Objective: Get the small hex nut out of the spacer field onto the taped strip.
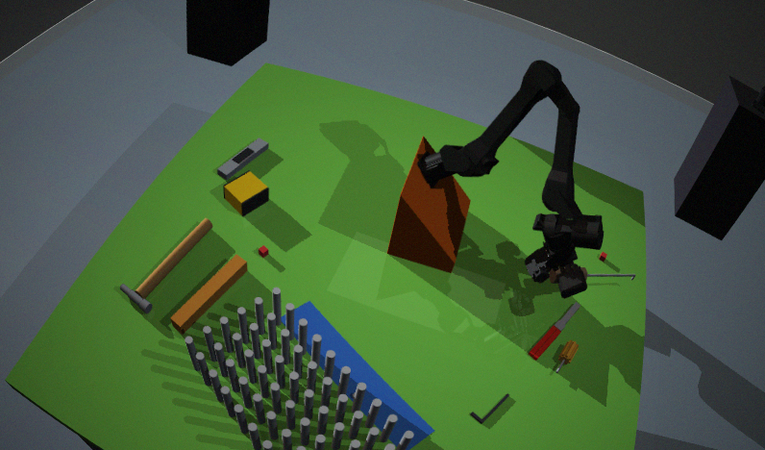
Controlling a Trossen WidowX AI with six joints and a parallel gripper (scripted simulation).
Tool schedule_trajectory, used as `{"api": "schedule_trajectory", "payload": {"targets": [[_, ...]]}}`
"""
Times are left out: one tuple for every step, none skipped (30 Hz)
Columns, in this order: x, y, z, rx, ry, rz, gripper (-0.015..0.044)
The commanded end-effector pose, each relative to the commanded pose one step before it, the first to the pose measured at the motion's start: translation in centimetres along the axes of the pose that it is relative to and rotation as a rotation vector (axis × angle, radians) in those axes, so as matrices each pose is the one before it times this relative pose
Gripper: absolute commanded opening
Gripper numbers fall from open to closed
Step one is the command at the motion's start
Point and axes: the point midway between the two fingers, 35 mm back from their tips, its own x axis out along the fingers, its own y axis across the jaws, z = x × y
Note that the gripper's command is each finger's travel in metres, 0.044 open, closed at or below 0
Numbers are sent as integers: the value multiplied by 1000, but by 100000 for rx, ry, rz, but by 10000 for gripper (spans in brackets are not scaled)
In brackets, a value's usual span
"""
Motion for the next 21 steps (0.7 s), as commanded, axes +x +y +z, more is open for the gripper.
{"api": "schedule_trajectory", "payload": {"targets": [[343, -208, 309, 674, -95, -192, 0], [64, -19, 37, 10, 27, 11, 0], [64, -20, 37, 10, 28, 11, 0], [63, -20, 37, 10, 28, 11, 0], [63, -20, 37, 11, 28, 11, 0], [63, -21, 37, 11, 29, 11, 0], [63, -21, 37, 11, 29, 11, 0], [63, -21, 37, 11, 30, 11, 0], [62, -22, 36, 12, 30, 12, 0], [62, -22, 36, 12, 31, 12, 0], [62, -22, 36, 12, 31, 12, 0], [62, -23, 36, 12, 32, 12, 0], [62, -23, 36, 13, 32, 12, 0], [61, -23, 36, 13, 33, 12, 0], [61, -24, 36, 13, 33, 12, 0], [61, -24, 36, 14, 33, 12, 0], [61, -24, 36, 14, 34, 12, 0], [61, -25, 36, 14, 34, 12, 0], [60, -25, 35, 14, 35, 12, 0], [60, -26, 35, 15, 35, 13, 0], [60, -26, 35, 15, 36, 13, 0]]}}
